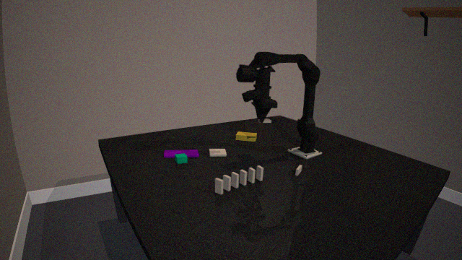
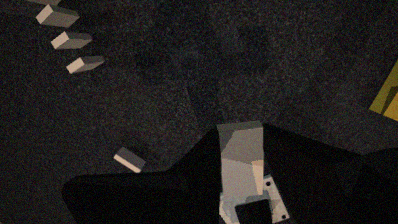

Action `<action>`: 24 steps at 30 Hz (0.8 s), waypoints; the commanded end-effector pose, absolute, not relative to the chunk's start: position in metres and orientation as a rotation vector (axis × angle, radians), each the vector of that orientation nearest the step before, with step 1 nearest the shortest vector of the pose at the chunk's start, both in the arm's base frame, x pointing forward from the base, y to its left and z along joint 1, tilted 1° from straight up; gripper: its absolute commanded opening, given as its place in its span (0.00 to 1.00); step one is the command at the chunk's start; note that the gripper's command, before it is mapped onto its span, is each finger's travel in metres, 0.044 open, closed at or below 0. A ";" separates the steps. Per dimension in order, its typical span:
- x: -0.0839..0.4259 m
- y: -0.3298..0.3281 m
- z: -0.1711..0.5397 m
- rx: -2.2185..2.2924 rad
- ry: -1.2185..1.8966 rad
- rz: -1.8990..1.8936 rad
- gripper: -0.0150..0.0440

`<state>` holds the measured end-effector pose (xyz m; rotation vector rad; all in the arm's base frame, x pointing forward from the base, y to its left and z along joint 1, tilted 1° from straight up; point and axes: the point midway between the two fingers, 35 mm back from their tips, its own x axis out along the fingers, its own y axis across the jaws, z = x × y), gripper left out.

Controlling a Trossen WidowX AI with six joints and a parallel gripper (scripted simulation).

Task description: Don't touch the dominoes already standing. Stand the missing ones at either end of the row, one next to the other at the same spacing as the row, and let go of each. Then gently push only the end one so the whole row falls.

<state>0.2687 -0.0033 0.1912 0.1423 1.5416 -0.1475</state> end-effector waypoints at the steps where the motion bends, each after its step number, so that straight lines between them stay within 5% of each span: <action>1: 0.279 -0.005 0.190 -0.275 1.545 0.256 0.44; 6: 0.284 -0.005 0.190 -0.532 1.500 0.509 0.44; 24: 0.292 -0.005 0.180 -0.452 1.426 0.506 0.44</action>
